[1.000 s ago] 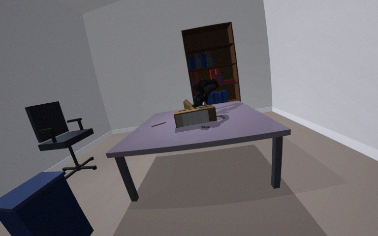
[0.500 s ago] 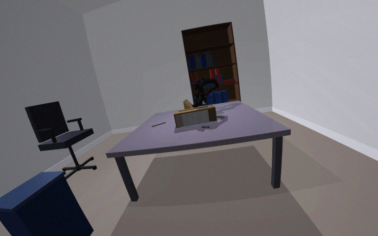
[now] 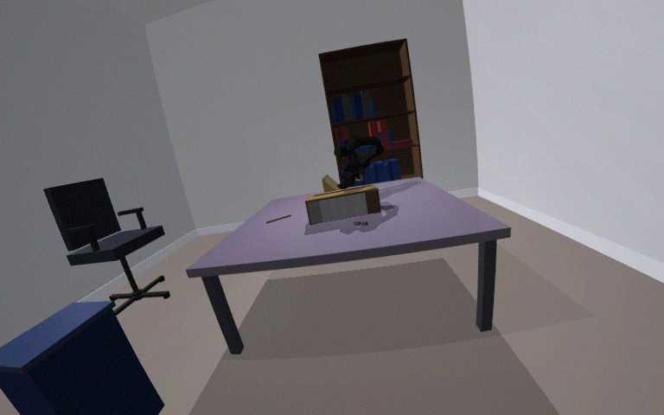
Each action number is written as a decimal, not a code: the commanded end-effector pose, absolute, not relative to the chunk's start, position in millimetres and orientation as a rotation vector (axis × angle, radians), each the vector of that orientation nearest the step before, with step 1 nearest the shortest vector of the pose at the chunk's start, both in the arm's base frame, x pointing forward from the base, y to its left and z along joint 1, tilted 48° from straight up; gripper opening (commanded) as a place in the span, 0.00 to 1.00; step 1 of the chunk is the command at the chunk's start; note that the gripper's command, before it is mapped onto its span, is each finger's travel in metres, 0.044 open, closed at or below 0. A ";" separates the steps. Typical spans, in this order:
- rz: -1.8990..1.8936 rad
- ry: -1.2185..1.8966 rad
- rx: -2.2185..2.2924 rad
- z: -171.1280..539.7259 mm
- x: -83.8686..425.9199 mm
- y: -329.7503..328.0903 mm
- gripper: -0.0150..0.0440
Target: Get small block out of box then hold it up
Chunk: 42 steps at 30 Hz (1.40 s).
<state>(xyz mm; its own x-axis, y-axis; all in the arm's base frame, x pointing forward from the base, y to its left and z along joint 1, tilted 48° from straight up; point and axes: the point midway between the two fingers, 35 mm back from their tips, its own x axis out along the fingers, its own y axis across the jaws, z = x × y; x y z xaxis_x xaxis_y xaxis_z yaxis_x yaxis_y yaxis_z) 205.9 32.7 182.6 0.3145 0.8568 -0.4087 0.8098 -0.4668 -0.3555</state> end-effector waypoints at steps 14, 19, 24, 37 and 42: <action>0.965 -1.306 -2.258 189.7 209.6 25.3 0.25; 0.965 -1.306 -2.258 189.7 209.6 25.3 0.25; 0.965 -1.306 -2.258 189.7 209.6 25.3 0.25; 0.965 -1.306 -2.258 189.7 209.6 25.3 0.25; 0.965 -1.306 -2.258 189.7 209.6 25.3 0.25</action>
